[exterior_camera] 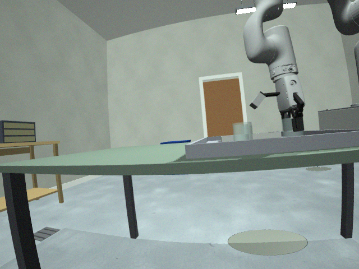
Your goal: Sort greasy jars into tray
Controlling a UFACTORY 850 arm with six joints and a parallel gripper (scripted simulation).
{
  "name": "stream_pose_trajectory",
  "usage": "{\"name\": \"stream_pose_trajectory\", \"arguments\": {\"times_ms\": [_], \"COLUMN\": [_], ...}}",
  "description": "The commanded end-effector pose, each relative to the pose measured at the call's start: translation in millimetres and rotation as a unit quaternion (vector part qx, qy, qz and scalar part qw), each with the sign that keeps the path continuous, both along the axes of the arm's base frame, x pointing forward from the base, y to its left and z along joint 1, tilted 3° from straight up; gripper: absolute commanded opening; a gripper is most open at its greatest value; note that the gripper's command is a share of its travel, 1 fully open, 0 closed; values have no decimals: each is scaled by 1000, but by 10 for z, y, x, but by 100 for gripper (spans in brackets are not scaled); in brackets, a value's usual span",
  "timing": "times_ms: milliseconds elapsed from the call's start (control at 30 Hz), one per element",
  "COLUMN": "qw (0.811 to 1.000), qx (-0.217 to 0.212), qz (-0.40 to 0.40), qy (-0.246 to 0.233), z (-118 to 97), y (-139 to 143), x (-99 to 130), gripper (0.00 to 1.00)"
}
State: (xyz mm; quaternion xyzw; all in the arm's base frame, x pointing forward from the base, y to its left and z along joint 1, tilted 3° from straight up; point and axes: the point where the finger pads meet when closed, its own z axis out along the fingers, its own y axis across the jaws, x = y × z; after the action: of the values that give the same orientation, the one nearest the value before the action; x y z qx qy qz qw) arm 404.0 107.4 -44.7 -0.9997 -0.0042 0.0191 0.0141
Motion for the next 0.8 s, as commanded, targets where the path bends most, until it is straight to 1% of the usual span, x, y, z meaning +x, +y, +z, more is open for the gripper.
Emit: {"name": "stream_pose_trajectory", "arguments": {"times_ms": [0, 33, 200, 267, 767], "qw": [999, 999, 999, 999, 999], "qx": [12, 12, 12, 12, 12], "qz": [-1, -1, -1, -1, -1], "qy": [-29, -29, -29, -29, -29], "z": [1, 1, 133, 133, 530], "y": [1, 1, -6, -6, -26], "x": [4, 4, 1, 1, -7], "gripper": [0, 0, 0, 0, 0]}}
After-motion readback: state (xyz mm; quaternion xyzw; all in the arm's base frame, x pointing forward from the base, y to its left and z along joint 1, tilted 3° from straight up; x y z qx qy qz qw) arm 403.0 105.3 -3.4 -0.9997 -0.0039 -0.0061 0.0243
